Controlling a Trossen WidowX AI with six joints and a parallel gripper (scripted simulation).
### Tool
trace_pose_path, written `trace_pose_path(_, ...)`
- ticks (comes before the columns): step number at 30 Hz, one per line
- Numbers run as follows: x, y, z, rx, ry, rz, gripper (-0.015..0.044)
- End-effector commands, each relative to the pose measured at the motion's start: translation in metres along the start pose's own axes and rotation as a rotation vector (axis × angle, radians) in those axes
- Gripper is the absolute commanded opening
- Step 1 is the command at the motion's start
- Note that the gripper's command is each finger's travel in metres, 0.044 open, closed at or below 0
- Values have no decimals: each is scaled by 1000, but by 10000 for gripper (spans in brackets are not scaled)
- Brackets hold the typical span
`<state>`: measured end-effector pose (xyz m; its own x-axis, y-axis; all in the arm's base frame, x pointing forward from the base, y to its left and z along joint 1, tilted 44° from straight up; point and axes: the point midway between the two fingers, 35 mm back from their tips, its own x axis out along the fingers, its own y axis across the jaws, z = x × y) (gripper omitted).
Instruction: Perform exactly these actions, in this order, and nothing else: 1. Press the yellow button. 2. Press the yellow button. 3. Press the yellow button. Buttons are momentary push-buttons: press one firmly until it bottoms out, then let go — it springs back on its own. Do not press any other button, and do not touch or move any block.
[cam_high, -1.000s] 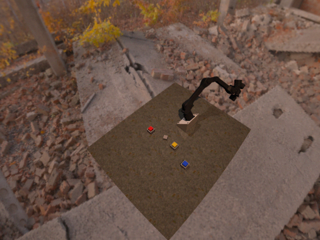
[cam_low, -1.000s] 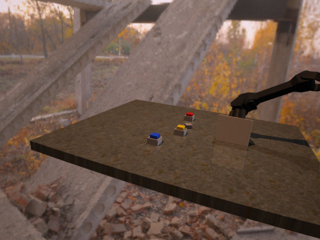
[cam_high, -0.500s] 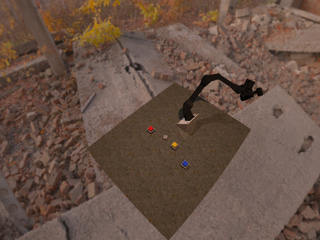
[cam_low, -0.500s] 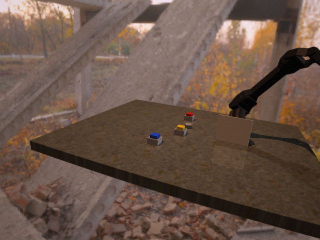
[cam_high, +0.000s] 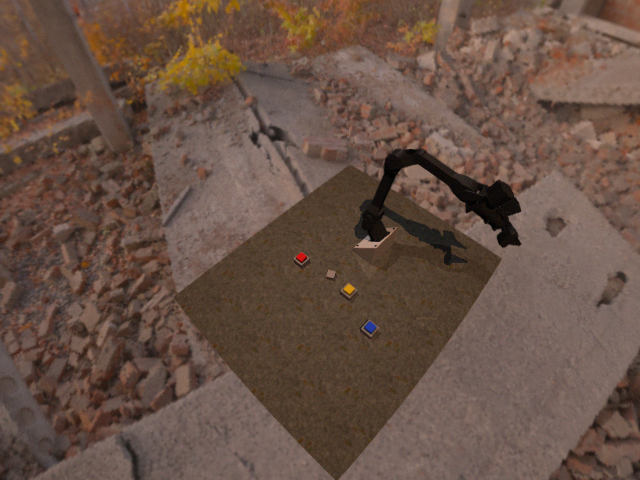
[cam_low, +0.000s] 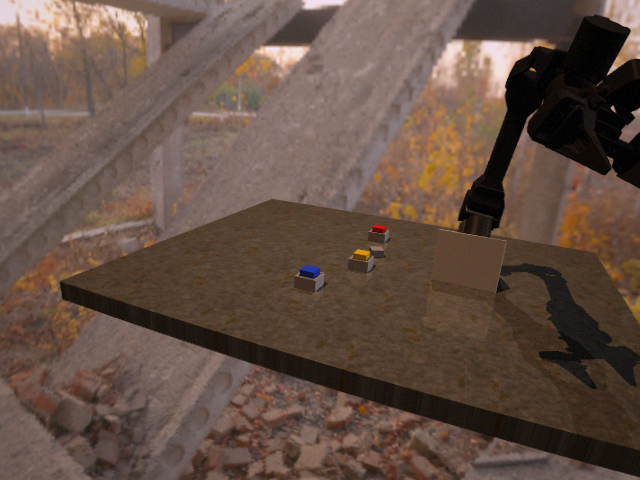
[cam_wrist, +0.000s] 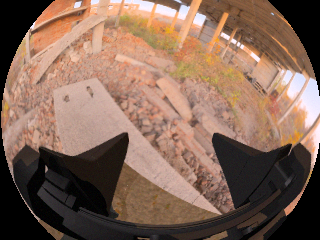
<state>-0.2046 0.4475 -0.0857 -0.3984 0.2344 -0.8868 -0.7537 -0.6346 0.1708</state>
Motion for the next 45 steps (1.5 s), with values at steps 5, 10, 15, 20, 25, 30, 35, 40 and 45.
trace_pose_path(5, -71, -109, -97, 551, 201, -257, 400)
trace_pose_path(10, -131, -154, -177, 923, 330, -432, 400)
trace_pose_path(15, -197, -169, -263, 1288, 471, -611, 400)
trace_pose_path(20, -266, -154, -347, 1636, 633, -795, 400)
trace_pose_path(25, -334, -111, -420, 1949, 826, -981, 400)
trace_pose_path(30, -348, -98, -433, 2009, 873, -1022, 400)
trace_pose_path(35, -330, -90, -467, 2009, 872, -1022, 295)
trace_pose_path(40, -320, -83, -486, 2009, 875, -1024, 164)
trace_pose_path(45, -320, -83, -486, 2009, 875, -1024, 32)
